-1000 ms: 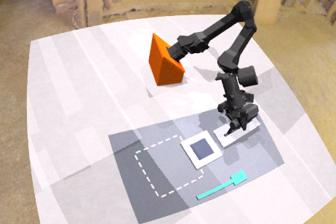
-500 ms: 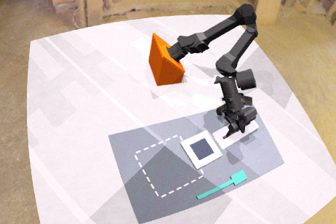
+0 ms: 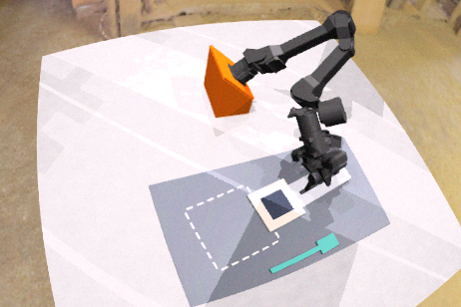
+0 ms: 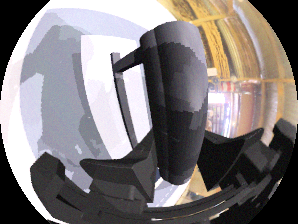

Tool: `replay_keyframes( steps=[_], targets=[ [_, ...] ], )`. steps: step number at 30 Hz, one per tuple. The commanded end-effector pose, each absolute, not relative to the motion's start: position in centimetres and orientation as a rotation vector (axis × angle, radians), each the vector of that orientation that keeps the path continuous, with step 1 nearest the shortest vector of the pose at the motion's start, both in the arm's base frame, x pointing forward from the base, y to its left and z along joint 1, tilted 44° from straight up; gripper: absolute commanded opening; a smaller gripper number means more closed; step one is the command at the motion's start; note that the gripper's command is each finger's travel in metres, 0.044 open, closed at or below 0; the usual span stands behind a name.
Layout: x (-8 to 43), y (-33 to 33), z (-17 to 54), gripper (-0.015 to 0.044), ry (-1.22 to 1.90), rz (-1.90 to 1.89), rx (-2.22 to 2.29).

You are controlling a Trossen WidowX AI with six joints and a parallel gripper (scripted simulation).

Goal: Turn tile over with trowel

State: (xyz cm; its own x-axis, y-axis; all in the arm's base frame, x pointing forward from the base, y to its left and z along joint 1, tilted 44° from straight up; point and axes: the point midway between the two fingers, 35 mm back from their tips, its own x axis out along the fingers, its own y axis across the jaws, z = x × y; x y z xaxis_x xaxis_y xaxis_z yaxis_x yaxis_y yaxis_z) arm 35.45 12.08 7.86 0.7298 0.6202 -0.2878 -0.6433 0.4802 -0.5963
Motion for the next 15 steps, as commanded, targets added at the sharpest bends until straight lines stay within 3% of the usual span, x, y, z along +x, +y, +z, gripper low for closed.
replay_keyframes(
  steps=[1,15],
  targets=[
    [35.7,11.5,7.3,0.0,0.038,0.766,-0.742],
    [36.1,9.8,5.8,0.0,0.037,0.766,-0.743]
  ],
)
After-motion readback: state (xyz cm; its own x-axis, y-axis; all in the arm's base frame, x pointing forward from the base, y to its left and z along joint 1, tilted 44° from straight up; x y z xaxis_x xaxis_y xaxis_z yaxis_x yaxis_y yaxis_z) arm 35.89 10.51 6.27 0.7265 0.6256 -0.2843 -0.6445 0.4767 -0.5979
